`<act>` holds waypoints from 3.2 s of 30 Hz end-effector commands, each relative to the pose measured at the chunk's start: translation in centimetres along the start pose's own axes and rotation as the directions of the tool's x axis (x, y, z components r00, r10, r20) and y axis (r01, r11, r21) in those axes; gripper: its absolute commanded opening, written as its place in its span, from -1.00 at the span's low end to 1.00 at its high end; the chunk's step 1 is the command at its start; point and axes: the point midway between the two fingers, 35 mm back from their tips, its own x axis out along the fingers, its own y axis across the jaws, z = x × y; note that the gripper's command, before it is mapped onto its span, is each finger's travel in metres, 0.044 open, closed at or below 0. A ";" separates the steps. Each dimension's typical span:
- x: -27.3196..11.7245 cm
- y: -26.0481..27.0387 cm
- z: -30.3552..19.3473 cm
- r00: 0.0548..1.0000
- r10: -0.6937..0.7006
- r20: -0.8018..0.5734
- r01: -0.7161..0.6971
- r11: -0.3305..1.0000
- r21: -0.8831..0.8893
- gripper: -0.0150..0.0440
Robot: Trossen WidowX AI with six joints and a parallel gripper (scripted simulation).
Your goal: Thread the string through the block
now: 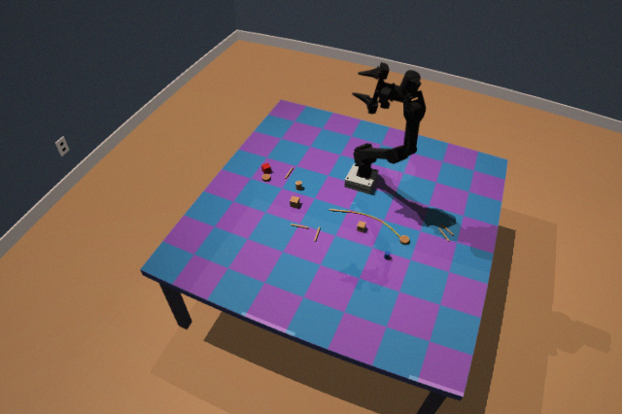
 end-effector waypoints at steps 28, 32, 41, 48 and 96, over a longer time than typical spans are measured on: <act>17.6 14.5 -6.3 0.624 0.572 0.533 -0.721 0.685 0.107 1.00; 18.2 19.2 -2.3 0.482 0.657 0.580 -0.798 0.602 -0.018 1.00; 13.9 29.8 7.5 0.121 0.812 0.570 -0.843 0.388 -0.373 1.00; 5.8 38.3 12.8 -0.112 0.914 0.391 -0.683 0.214 -0.698 1.00; -12.3 50.0 12.2 -0.186 0.978 -0.092 -0.053 -0.104 -0.993 -0.30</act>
